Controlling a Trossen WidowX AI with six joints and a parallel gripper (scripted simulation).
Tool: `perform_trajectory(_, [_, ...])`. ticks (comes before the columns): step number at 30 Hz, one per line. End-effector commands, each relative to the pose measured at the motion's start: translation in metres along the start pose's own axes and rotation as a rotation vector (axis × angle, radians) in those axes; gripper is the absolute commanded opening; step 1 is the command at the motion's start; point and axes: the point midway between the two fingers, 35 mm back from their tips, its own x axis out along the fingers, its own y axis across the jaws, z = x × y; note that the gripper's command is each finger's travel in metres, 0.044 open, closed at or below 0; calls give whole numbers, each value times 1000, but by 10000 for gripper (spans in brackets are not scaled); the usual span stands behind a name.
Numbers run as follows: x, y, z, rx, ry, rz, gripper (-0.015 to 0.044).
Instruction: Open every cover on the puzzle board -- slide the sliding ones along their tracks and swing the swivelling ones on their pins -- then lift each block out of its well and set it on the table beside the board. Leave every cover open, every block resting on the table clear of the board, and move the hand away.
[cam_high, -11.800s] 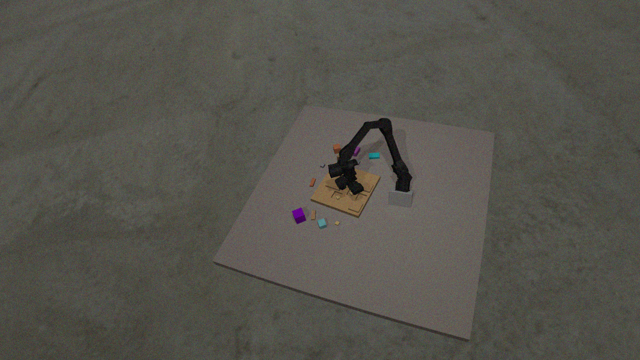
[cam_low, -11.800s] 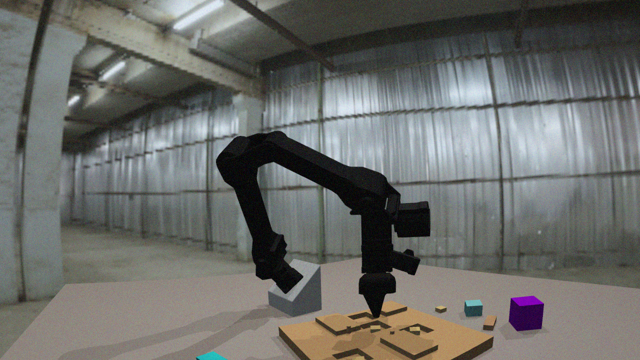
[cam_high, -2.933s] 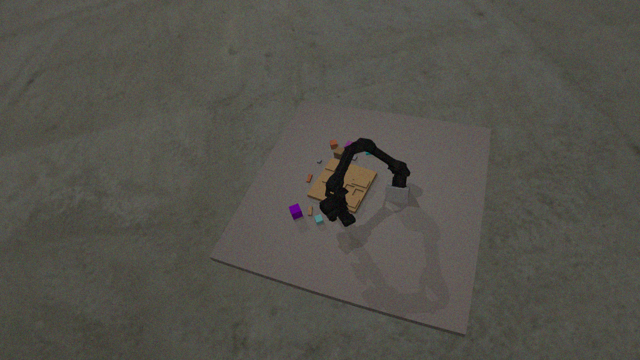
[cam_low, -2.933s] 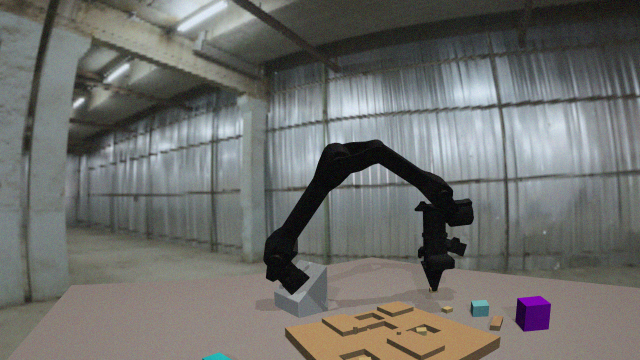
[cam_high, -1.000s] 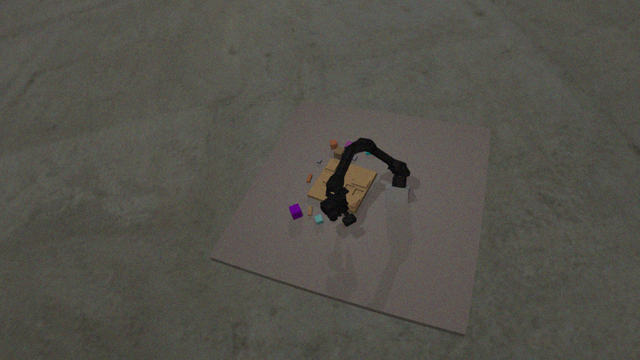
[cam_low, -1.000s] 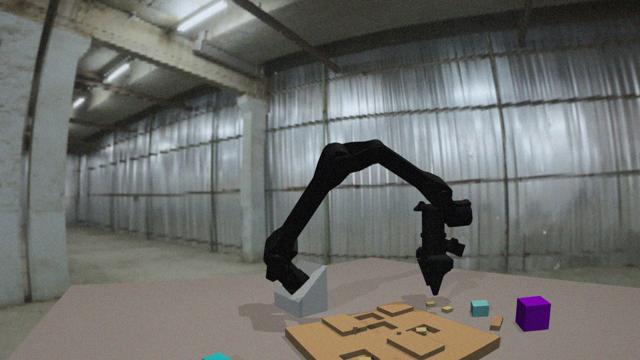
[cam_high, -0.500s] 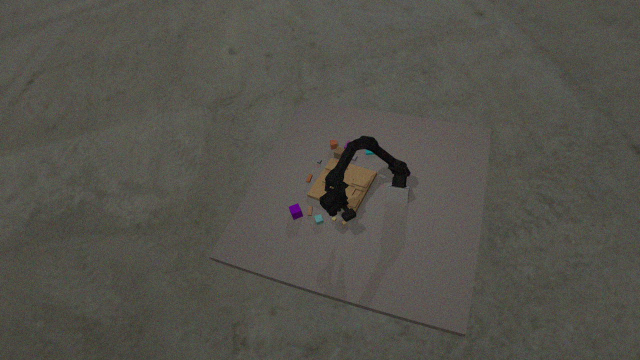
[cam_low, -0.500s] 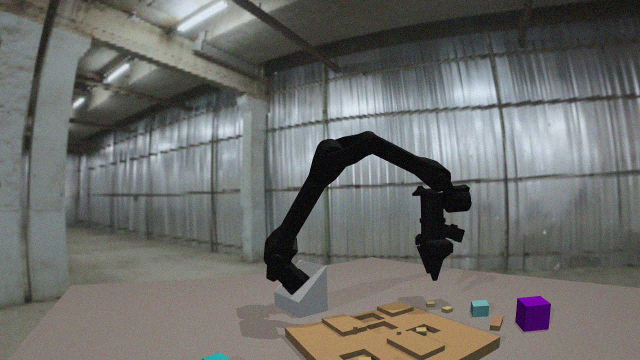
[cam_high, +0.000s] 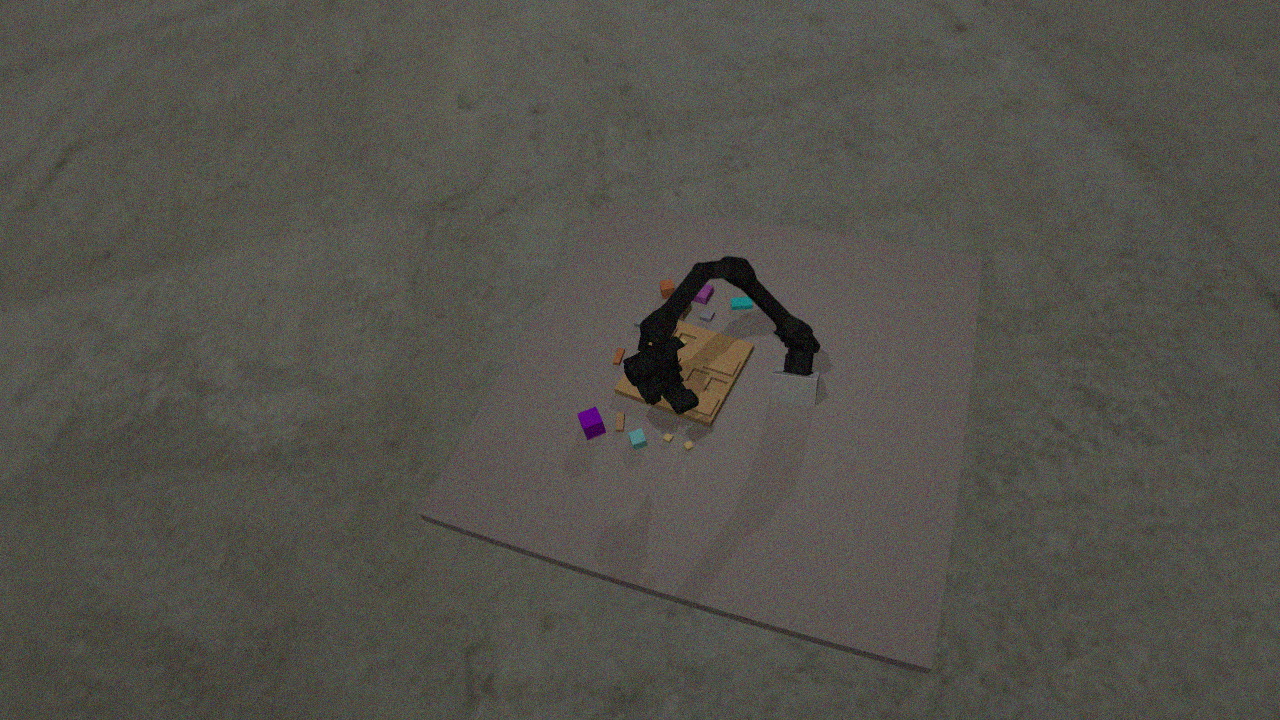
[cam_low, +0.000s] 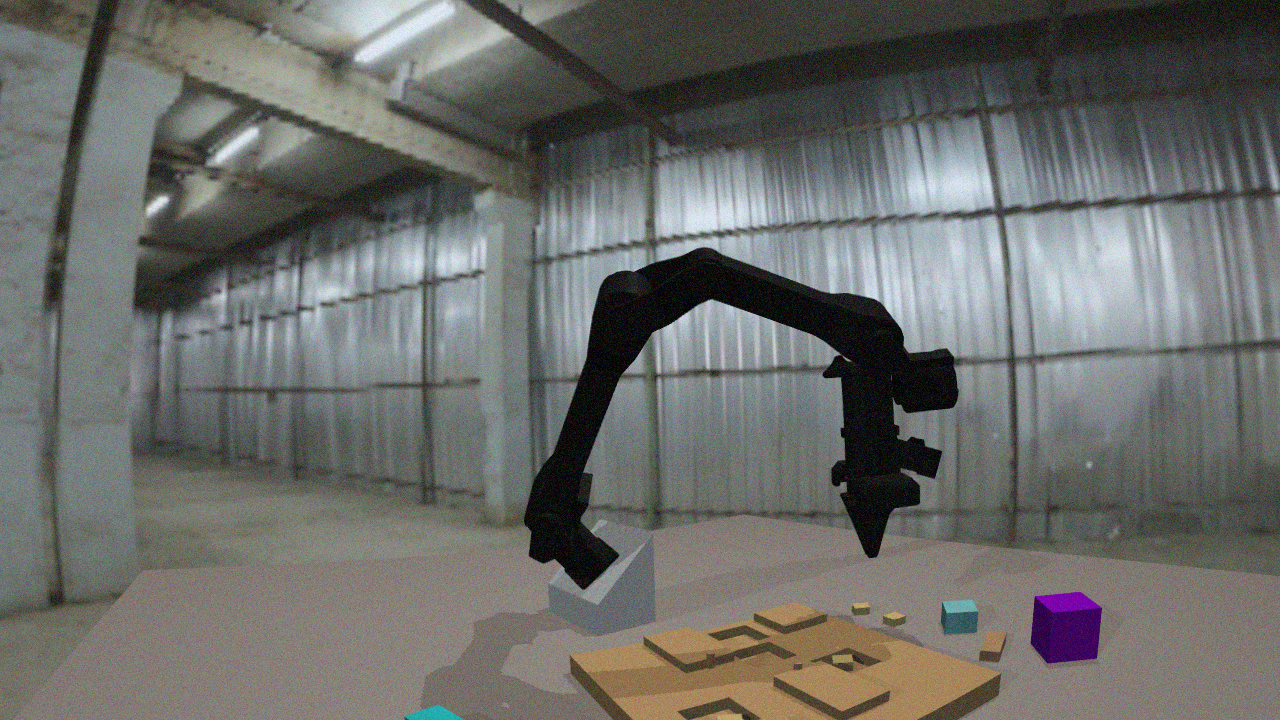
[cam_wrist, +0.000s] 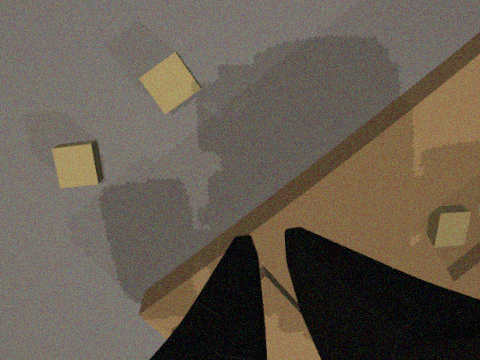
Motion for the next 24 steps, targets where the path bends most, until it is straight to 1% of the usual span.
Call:
perform_trajectory(1, [0, -28, -10, -14, 4, 0, 0])
perform_trajectory(11, [-3, -78, -31, -48, -1, 0, 0])
perform_trajectory(24, [-4, -139, -70, -615, -1, -4, 0])
